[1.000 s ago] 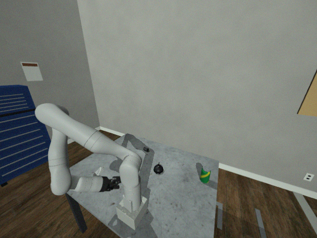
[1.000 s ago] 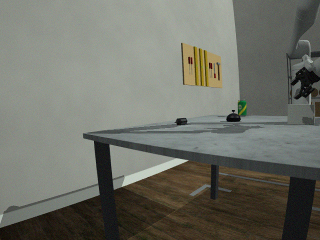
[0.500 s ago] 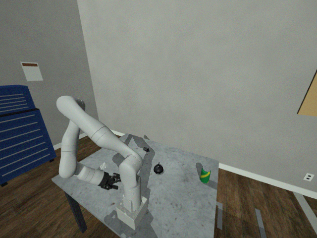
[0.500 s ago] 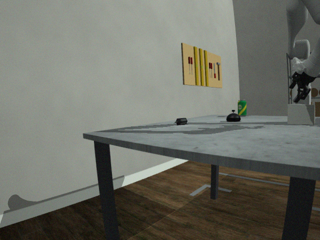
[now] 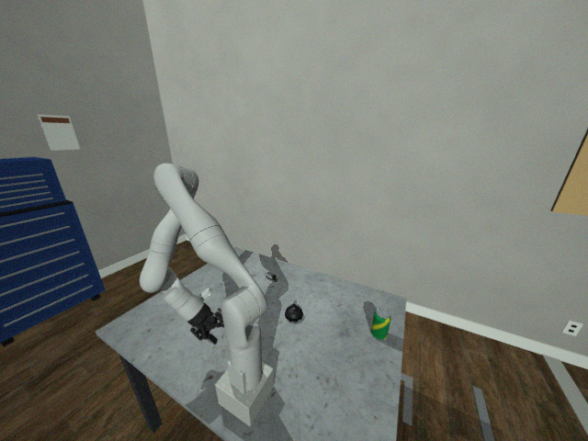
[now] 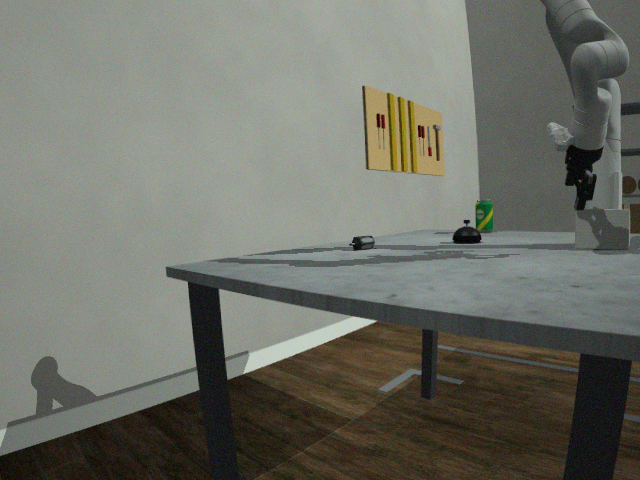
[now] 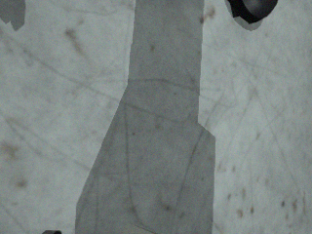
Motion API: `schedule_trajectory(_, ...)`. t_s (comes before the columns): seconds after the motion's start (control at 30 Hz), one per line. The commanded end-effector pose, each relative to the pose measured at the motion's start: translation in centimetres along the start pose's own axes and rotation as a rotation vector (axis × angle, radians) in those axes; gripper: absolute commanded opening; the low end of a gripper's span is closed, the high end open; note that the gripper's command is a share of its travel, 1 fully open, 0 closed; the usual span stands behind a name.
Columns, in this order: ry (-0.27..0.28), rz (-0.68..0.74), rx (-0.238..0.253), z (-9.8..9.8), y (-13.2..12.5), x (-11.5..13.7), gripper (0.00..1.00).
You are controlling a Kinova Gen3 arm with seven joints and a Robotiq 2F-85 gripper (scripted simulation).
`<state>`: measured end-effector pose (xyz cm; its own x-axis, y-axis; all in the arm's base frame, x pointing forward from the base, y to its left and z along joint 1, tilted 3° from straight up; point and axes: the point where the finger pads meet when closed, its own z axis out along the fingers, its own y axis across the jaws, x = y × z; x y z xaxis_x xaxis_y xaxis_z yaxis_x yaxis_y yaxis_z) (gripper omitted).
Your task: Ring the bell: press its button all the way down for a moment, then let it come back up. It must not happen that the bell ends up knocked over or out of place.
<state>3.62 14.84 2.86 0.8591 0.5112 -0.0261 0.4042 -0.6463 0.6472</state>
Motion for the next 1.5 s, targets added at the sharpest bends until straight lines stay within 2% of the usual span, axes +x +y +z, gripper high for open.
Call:
schedule_trajectory(0.0, -0.119, 0.049, 0.068, 0.1, -0.2, 2.2, 1.0)
schedule_trajectory(0.07, -0.158, 0.057, 0.111, 0.2, -0.3, 3.5, 1.0)
schedule_trajectory(0.3, -0.236, 0.086, 0.227, 0.7, -0.1, 7.1, 1.0)
schedule_trajectory(0.43, -0.263, 0.106, 0.289, 1.1, 0.4, 9.2, 1.0)
schedule_trajectory(0.5, -0.263, 0.106, 0.289, 1.1, 0.4, 9.2, 1.0)
schedule_trajectory(0.6, -0.282, 0.132, 0.357, 1.8, 1.4, 11.6, 1.0)
schedule_trajectory(1.0, -0.286, 0.202, 0.494, 4.1, 5.0, 16.9, 1.0)
schedule_trajectory(1.07, -0.286, 0.202, 0.494, 4.1, 5.0, 16.9, 1.0)
schedule_trajectory(1.17, -0.275, 0.232, 0.537, 5.3, 6.9, 18.7, 1.0)
schedule_trajectory(1.47, -0.241, 0.287, 0.599, 7.6, 10.8, 21.4, 1.0)
